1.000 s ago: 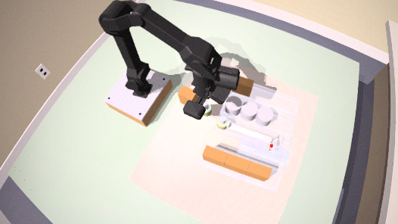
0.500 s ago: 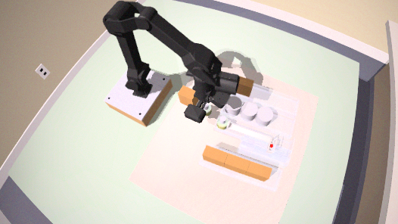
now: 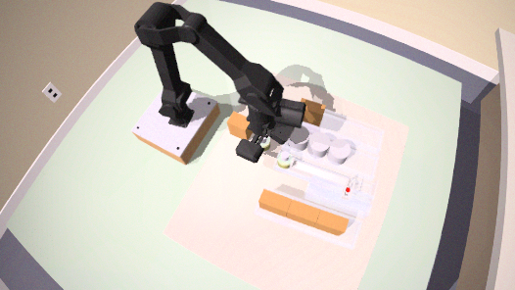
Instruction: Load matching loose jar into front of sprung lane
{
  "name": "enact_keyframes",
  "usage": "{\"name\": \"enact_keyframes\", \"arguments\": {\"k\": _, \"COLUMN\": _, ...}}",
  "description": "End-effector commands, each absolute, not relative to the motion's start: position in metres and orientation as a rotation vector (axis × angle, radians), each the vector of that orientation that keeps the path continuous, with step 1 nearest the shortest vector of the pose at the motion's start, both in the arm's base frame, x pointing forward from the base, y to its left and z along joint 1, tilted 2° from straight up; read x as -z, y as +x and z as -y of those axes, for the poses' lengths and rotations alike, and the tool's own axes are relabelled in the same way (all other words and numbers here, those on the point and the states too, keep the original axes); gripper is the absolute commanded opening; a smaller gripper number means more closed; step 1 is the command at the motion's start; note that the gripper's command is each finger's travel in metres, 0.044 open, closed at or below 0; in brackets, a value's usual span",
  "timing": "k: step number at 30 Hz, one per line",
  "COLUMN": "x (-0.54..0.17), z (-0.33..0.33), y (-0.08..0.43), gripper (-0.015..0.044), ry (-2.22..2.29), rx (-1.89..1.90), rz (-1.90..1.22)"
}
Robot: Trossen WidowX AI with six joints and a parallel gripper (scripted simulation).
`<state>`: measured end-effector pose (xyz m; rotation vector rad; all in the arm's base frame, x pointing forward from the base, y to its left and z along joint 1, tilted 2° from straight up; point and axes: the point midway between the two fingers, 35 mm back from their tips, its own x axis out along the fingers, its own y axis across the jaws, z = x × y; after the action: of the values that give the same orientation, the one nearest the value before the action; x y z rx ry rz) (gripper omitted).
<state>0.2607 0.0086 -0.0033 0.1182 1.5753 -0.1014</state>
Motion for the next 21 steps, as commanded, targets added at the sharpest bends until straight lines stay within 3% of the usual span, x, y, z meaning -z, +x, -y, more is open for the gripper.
{"name": "enact_keyframes", "arguments": {"k": 1, "x": 0.004, "z": -0.01, "y": 0.261, "gripper": 0.0282, "ry": 0.126, "rx": 0.1, "rz": -1.574}}
{"name": "enact_keyframes", "arguments": {"k": 5, "x": 0.004, "z": -0.01, "y": 0.261, "gripper": 0.0177, "ry": 0.126, "rx": 0.1, "rz": -1.574}}
{"name": "enact_keyframes", "arguments": {"k": 10, "x": 0.004, "z": -0.01, "y": 0.261, "gripper": 0.0144, "ry": 0.126, "rx": 0.1, "rz": -1.574}}
{"name": "enact_keyframes", "arguments": {"k": 15, "x": -0.011, "z": -0.009, "y": 0.264, "gripper": 0.0013, "ry": 0.126, "rx": 0.1, "rz": -1.574}}
{"name": "enact_keyframes", "arguments": {"k": 21, "x": -0.05, "z": -0.007, "y": 0.267, "gripper": 0.0, "ry": 0.126, "rx": 0.1, "rz": -1.574}}
